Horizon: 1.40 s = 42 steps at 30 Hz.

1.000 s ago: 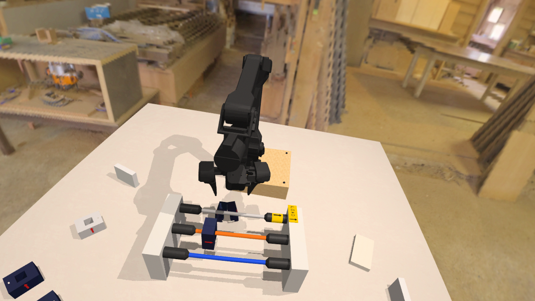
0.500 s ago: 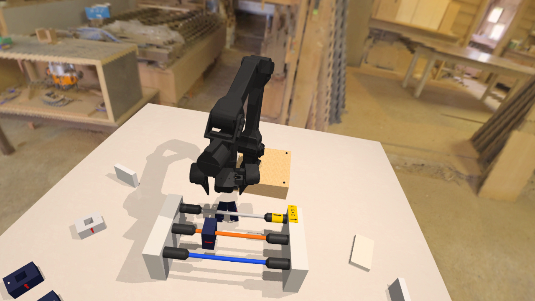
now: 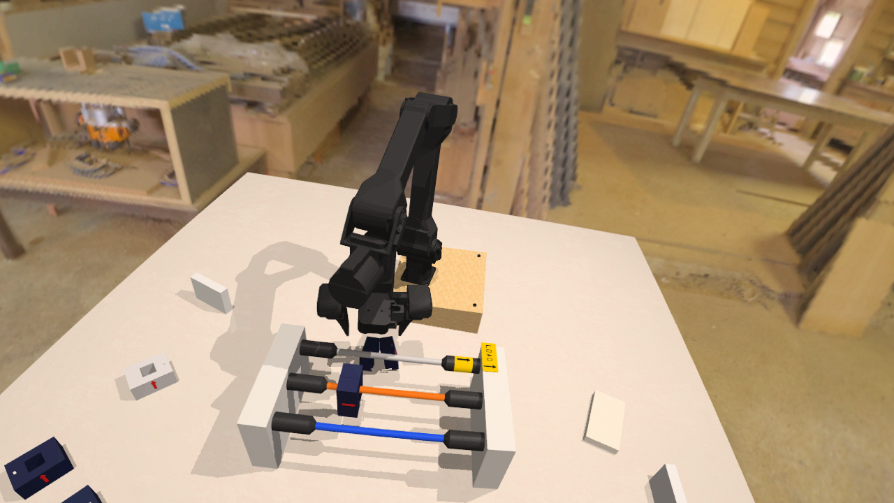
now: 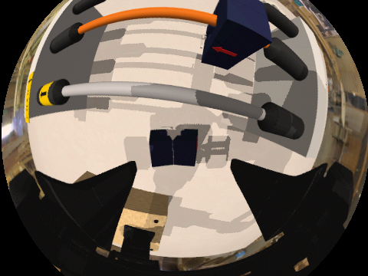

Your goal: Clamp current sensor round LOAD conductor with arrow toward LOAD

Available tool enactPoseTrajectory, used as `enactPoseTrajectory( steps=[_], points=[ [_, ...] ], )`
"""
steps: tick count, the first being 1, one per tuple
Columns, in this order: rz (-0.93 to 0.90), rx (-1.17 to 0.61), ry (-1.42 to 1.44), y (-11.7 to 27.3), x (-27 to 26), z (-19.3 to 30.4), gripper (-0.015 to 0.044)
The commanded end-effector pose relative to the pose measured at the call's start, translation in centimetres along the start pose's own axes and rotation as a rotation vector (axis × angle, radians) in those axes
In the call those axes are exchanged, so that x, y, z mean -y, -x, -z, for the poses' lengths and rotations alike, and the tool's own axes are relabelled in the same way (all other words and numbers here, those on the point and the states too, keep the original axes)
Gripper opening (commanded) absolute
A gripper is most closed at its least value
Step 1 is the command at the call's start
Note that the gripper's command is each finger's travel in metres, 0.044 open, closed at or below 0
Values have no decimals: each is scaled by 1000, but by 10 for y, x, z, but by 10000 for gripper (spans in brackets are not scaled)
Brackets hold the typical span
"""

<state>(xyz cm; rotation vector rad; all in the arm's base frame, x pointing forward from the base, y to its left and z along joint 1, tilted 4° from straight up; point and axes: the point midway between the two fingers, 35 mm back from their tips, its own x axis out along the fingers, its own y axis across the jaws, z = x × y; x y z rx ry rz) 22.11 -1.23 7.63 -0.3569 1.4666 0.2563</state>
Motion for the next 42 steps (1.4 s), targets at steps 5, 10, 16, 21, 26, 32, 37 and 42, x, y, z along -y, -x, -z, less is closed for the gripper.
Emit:
enactPoseTrajectory(
  steps=[5, 10, 16, 21, 26, 32, 37, 42],
  points=[
    [-8, -2, 4, -15, -2, 1, 440],
    [-8, -2, 4, -23, -2, 2, 440],
    [-1, -2, 0, -24, -1, 2, 414],
    [-1, -2, 0, -24, -1, 2, 341],
    [-1, -2, 0, -24, -1, 2, 308],
    [-1, -2, 0, -24, -1, 2, 268],
    [-1, -2, 0, -24, -1, 2, 235],
    [-1, -2, 0, -23, -1, 2, 182]
  ],
)
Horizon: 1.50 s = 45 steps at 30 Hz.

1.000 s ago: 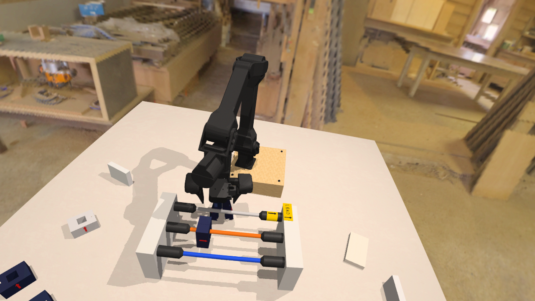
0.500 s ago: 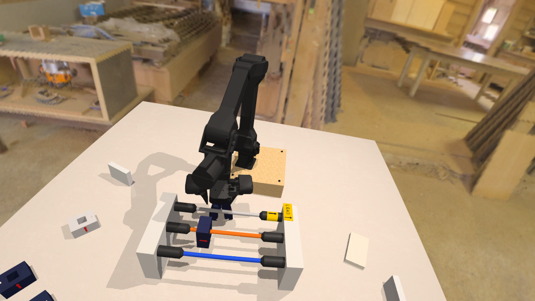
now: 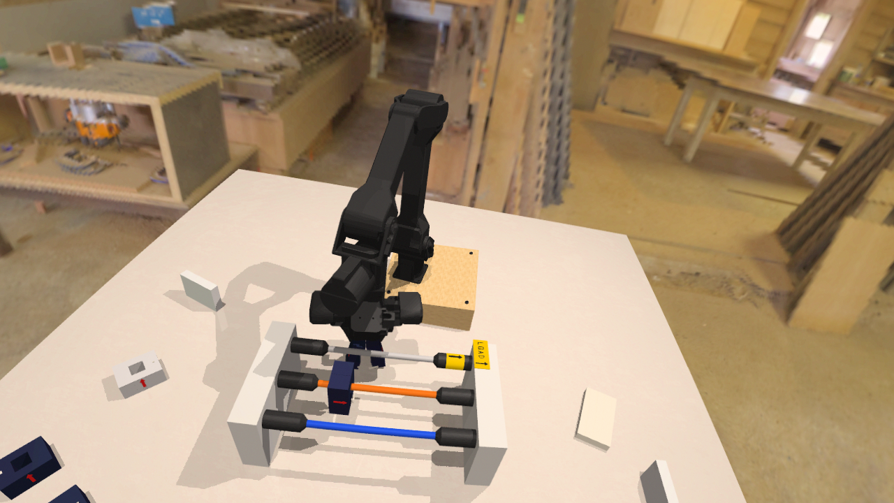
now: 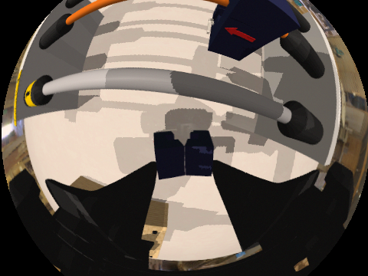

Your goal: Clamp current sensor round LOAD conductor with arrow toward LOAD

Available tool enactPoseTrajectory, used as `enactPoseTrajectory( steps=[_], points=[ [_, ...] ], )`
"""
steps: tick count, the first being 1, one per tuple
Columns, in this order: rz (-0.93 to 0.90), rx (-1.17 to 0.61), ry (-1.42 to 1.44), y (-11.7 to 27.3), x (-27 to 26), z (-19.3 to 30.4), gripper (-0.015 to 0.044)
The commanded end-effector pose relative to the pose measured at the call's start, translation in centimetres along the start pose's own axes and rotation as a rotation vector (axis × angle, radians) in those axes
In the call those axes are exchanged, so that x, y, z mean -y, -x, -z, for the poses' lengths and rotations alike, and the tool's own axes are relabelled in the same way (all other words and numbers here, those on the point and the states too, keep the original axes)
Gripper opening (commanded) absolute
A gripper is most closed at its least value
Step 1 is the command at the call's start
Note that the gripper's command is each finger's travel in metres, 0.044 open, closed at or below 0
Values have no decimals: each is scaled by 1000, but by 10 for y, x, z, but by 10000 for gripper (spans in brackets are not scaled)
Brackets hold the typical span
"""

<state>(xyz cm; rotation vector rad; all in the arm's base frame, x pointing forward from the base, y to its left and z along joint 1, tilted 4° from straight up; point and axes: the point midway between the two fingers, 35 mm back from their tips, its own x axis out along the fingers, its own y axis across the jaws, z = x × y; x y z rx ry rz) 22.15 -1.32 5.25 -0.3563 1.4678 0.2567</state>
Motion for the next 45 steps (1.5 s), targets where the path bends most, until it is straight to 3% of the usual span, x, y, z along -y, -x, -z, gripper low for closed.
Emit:
enactPoseTrajectory(
  steps=[1, 7, 26, 33, 45],
  points=[
    [0, -1, 0, 2, 0, 0, 155],
    [-1, 0, 1, 26, 2, -5, 0],
    [-7, -1, 4, 120, 0, 0, 0],
    [-8, 0, 69, 123, -1, -2, 0],
    [-8, 3, 545, 121, -8, -24, 0]
  ],
)
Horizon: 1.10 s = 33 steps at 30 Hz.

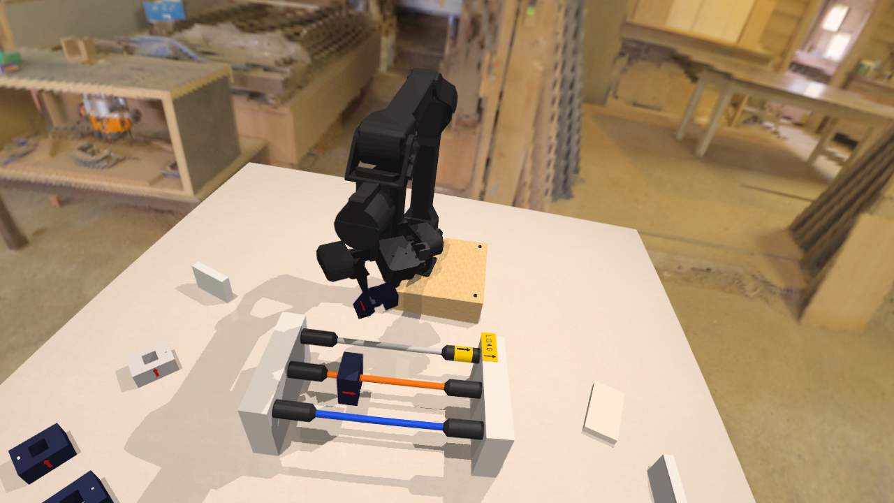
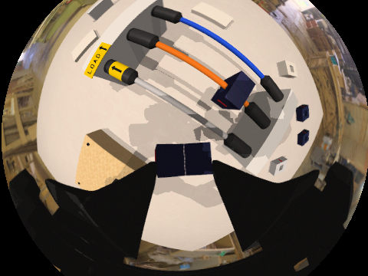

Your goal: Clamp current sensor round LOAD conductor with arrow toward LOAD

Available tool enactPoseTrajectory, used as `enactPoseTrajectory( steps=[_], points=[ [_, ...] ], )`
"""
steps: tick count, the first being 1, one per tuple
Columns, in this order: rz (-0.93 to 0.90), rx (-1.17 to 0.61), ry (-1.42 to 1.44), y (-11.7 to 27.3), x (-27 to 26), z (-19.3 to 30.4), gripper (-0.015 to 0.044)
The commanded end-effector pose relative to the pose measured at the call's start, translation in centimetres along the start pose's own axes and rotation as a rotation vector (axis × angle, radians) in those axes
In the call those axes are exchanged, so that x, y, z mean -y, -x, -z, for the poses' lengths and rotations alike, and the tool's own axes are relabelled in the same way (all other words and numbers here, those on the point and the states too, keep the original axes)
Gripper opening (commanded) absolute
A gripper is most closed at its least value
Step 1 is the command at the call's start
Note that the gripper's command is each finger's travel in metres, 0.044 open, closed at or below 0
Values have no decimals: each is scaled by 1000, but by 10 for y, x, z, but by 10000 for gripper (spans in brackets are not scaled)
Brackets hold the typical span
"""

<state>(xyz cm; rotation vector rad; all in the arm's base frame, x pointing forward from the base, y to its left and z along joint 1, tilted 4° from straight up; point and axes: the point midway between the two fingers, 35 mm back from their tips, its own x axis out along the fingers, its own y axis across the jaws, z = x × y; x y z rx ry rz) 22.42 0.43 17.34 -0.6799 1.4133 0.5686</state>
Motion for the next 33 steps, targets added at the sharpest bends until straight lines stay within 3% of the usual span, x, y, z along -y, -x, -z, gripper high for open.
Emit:
enactPoseTrajectory(
  steps=[1, 21, 33],
  points=[
    [2, 3, 174, 0, 1, -9, 0],
    [5, 6, 970, -7, 0, -49, 0],
    [5, 6, 1004, -14, 0, -52, 0]
  ],
)
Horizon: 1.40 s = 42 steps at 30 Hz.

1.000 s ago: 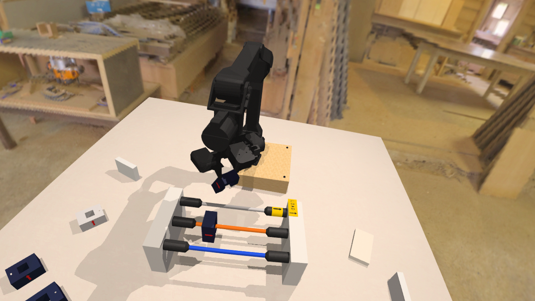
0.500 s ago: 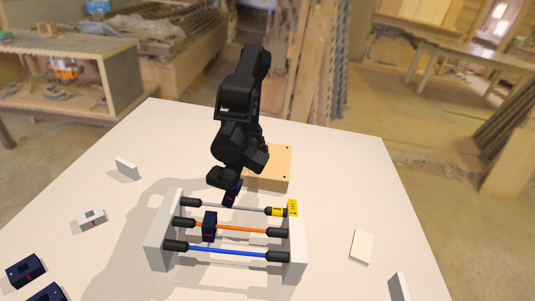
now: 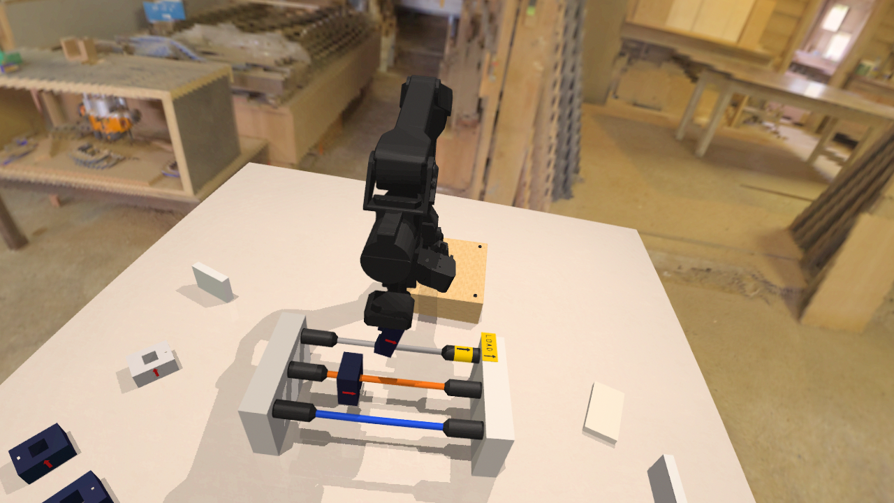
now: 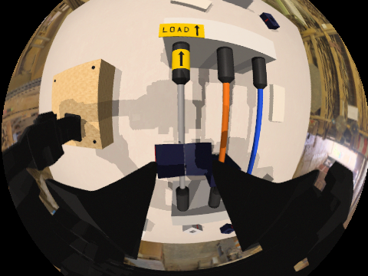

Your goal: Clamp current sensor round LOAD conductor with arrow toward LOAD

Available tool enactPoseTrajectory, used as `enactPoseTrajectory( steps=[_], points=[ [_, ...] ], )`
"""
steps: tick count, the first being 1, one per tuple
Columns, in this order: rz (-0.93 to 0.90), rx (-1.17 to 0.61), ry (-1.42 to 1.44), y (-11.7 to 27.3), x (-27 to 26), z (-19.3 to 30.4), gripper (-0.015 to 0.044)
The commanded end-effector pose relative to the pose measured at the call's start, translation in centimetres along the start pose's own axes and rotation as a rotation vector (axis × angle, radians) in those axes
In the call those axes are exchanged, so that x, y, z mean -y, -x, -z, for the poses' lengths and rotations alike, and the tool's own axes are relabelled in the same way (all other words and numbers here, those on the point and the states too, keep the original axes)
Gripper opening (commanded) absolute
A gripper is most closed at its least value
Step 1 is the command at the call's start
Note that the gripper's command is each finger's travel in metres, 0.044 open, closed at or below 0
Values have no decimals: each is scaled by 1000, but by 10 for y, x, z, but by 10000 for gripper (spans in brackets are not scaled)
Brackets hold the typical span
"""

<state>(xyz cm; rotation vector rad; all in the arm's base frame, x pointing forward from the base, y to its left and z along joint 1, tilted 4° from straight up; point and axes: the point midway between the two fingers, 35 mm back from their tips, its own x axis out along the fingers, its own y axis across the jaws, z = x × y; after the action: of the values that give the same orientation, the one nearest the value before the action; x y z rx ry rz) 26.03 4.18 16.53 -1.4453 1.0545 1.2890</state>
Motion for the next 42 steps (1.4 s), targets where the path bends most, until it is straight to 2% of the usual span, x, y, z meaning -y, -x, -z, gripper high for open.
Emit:
enactPoseTrajectory(
  steps=[1, 28, 42],
  points=[
    [-2, -7, 11, -6, 0, 1, 0],
    [-2, -7, 11, -50, 0, 1, 0],
    [-1, -1, 7, -45, 0, 0, 0]
  ],
)
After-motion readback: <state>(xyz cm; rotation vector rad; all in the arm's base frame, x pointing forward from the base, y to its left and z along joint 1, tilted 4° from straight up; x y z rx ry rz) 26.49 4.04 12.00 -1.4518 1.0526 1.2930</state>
